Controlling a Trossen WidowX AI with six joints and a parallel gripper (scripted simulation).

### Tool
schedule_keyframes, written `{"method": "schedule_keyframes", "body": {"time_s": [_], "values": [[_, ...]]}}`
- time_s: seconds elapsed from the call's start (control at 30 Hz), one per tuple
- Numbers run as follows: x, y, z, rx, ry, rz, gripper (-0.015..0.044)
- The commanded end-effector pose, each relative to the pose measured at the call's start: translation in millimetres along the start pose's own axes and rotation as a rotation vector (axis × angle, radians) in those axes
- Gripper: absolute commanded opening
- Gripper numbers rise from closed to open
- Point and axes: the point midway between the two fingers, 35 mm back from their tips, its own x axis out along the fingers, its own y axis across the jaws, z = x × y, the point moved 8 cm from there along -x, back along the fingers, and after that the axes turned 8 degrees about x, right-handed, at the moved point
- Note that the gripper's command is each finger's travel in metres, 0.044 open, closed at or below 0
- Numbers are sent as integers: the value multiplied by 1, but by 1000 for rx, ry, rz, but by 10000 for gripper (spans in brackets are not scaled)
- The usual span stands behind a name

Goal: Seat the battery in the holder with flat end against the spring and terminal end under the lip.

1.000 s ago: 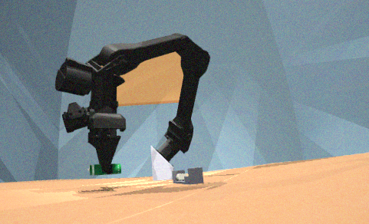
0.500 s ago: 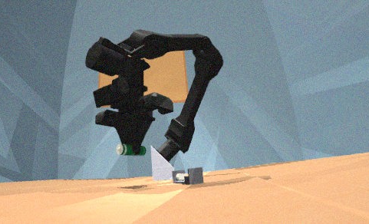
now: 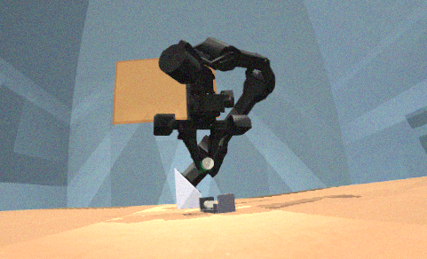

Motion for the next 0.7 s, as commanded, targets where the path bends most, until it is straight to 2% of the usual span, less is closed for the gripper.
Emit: {"method": "schedule_keyframes", "body": {"time_s": [0.0, 0.27, 0.67], "values": [[1, 17, -9, -160, 4, 6, 67], [3, 18, -10, -167, -5, 0, 67], [27, 15, -15, -152, -144, 6, 67]]}}
